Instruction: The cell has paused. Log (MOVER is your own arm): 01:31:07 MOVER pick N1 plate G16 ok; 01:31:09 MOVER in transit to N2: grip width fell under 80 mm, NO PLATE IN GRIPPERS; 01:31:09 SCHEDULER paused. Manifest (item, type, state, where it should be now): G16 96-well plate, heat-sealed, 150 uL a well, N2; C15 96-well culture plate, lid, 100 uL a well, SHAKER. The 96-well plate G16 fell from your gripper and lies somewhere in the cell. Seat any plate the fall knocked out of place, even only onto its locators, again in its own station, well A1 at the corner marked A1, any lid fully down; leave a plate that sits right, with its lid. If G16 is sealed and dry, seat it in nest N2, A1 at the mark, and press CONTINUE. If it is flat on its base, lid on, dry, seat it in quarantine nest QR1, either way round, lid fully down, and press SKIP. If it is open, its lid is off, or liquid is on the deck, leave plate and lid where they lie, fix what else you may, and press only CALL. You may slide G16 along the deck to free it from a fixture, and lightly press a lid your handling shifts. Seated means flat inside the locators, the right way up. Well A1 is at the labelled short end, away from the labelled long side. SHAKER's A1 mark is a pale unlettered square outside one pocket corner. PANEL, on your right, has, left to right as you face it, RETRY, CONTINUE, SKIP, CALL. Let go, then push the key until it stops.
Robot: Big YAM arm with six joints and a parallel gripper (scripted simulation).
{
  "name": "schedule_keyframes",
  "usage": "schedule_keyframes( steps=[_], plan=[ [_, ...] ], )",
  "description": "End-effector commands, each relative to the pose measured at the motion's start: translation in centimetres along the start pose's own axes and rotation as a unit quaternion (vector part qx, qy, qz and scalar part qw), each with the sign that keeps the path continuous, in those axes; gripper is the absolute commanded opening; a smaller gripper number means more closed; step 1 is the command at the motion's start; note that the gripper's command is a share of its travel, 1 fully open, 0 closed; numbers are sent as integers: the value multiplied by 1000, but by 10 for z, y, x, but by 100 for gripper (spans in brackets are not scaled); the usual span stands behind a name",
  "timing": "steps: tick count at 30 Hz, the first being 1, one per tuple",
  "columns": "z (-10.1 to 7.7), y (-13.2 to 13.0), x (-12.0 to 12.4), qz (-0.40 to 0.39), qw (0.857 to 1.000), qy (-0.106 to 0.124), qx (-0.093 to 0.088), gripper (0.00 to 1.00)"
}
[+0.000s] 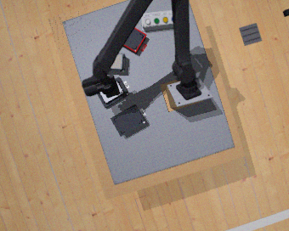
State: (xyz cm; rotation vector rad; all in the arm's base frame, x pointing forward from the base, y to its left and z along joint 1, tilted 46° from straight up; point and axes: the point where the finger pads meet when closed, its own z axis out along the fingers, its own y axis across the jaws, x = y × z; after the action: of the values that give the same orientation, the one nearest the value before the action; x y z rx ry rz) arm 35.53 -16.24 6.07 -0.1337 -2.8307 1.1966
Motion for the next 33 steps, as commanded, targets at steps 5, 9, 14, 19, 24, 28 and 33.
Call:
schedule_keyframes(
  steps=[5, 9, 14, 19, 24, 28, 33],
  plan=[
    [-31, 7, 22, 132, 991, -5, -2, 0],
    [-42, 7, 32, 181, 983, -4, -2, 0],
    [-60, 7, 48, 262, 965, -4, -2, 0],
    [-78, 8, 65, 341, 940, -3, -2, 0],
    [-87, 11, 75, 383, 924, 2, 2, 0],
    [-104, 9, 89, 448, 894, -2, -2, 0],
    [-120, 9, 103, 521, 854, -1, -1, 0]
  ],
)
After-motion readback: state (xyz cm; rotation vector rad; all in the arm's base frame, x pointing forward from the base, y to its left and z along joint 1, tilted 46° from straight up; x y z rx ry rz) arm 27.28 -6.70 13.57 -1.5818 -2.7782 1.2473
